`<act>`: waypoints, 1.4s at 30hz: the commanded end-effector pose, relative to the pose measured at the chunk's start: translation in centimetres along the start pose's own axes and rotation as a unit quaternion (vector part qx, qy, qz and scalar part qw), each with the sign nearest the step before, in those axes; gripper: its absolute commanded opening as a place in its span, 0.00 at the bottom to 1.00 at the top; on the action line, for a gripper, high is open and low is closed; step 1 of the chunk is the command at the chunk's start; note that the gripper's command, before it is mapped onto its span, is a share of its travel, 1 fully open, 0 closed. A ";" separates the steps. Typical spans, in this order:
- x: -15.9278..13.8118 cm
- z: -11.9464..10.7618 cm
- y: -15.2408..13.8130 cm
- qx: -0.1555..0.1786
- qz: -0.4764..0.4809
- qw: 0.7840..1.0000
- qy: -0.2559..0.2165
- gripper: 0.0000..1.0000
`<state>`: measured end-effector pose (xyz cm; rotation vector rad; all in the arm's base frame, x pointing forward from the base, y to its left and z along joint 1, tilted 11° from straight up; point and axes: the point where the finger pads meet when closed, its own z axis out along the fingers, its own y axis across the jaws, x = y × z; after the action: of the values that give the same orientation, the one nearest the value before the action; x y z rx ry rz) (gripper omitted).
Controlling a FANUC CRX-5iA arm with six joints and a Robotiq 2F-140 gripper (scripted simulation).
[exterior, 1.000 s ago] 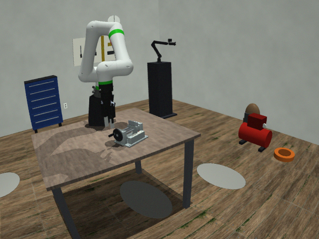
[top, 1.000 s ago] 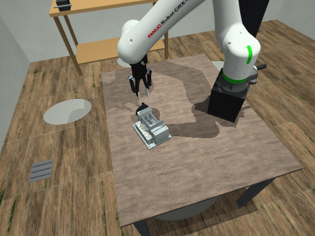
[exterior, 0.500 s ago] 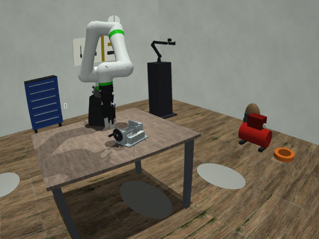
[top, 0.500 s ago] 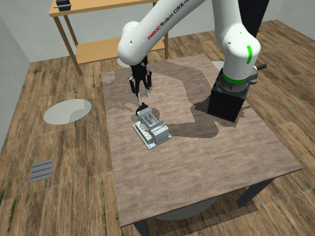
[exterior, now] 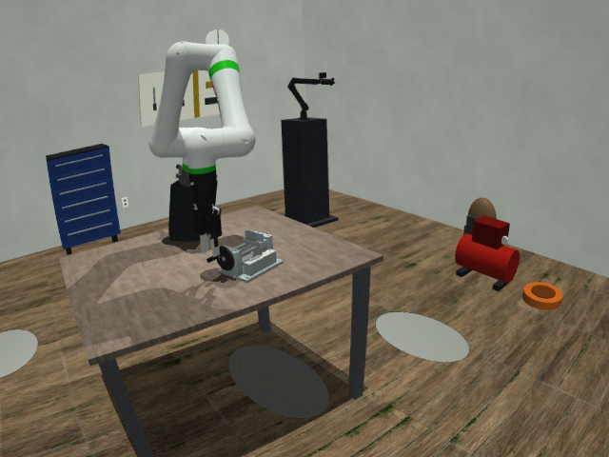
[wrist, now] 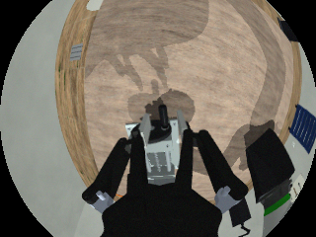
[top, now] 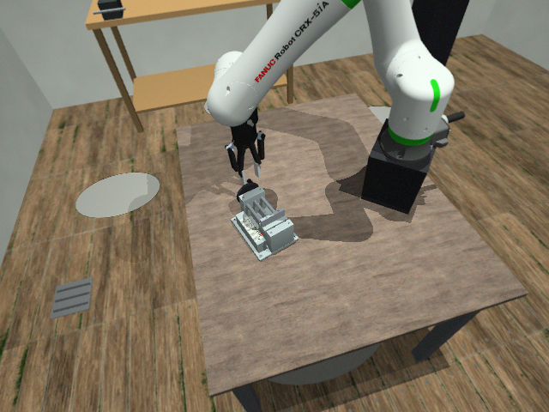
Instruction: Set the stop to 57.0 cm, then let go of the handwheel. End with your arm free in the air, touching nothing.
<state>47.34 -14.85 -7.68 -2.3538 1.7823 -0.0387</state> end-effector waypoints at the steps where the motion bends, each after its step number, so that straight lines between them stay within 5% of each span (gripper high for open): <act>1: 0.0 1.2 0.0 0.000 0.000 1.000 0.000 0.33; 11: 0.0 3.3 0.0 0.000 0.000 1.000 0.000 0.33; 27: 0.0 3.5 0.0 0.000 0.000 1.000 0.000 0.33; 28: 0.0 3.5 0.0 0.000 0.000 1.000 0.000 0.04; 42: 0.0 3.5 0.0 0.000 0.000 1.000 0.000 0.04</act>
<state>47.84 -14.39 -11.10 -2.3536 1.7820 -0.0391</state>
